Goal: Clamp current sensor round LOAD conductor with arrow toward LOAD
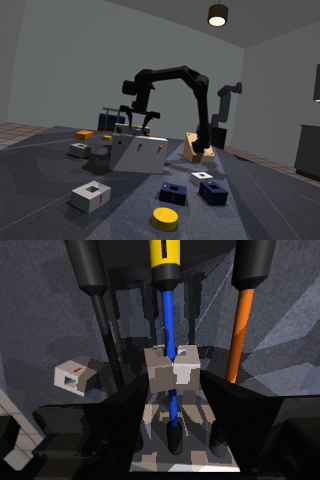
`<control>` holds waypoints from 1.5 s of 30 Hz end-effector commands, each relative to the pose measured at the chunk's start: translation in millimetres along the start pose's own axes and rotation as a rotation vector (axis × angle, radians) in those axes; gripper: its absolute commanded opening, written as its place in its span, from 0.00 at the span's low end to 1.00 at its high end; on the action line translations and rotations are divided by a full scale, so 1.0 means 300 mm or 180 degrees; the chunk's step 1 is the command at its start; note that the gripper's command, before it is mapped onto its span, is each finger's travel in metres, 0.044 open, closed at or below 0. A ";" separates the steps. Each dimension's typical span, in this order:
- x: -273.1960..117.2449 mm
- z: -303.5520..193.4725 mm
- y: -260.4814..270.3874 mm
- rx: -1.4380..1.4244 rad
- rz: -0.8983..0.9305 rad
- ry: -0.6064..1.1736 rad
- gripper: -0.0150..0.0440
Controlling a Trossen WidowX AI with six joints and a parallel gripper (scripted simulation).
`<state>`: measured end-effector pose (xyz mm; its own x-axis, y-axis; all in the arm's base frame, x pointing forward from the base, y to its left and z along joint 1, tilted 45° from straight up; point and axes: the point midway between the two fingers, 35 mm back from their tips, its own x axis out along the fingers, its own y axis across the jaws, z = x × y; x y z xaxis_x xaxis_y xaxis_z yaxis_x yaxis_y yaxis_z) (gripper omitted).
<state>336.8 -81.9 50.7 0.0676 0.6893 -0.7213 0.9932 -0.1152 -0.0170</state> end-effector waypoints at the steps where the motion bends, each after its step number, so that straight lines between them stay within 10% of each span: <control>1: -0.001 0.001 -0.002 0.0019 0.0012 0.0009 0.70; 8: -0.001 0.001 -0.002 0.0019 0.0012 0.0009 1.00; 45: 0.192 -0.004 0.005 -0.0014 0.0131 0.0004 1.00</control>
<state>343.6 -45.9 14.4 0.1101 0.6805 -0.7244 0.9905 -0.1352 0.0235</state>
